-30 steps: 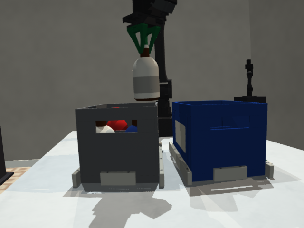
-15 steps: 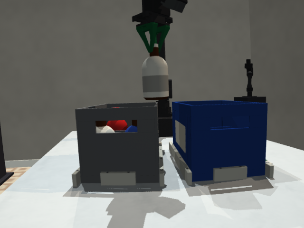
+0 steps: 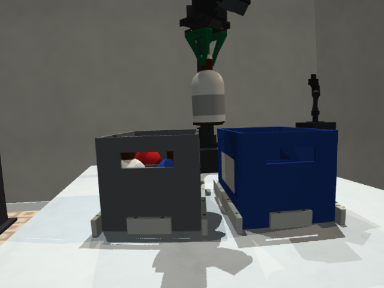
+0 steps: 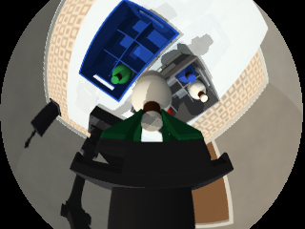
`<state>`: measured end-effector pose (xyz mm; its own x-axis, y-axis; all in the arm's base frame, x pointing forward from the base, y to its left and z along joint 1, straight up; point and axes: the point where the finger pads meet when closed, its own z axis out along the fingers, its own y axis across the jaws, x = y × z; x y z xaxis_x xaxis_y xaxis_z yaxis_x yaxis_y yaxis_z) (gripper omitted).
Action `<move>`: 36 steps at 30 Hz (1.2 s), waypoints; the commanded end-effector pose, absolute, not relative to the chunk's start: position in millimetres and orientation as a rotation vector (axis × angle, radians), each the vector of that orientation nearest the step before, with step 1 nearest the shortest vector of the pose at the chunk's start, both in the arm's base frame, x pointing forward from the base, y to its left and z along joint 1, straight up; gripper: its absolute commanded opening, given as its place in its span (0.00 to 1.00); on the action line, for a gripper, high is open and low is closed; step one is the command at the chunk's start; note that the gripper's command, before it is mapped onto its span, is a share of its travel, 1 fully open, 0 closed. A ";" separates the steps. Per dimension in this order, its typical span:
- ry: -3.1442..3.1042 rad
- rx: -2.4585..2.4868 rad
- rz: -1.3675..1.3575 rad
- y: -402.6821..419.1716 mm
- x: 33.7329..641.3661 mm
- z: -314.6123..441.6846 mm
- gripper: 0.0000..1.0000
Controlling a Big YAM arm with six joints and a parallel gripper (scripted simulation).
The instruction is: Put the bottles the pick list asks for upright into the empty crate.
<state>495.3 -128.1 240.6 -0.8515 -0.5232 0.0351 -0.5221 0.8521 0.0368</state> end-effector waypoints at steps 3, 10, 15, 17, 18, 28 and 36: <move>-3.094 0.857 0.064 -112.1 502.6 297.4 0.00; -3.103 0.860 0.069 -102.5 506.5 301.2 0.00; -3.105 0.860 0.068 -92.6 508.7 301.7 0.00; -3.105 0.861 0.066 -88.6 509.5 301.7 0.00; -3.105 0.861 0.066 -86.6 509.8 301.7 0.00; -3.105 0.860 0.060 -70.5 512.5 301.7 0.00; -3.103 0.860 0.054 -54.4 514.7 301.7 0.00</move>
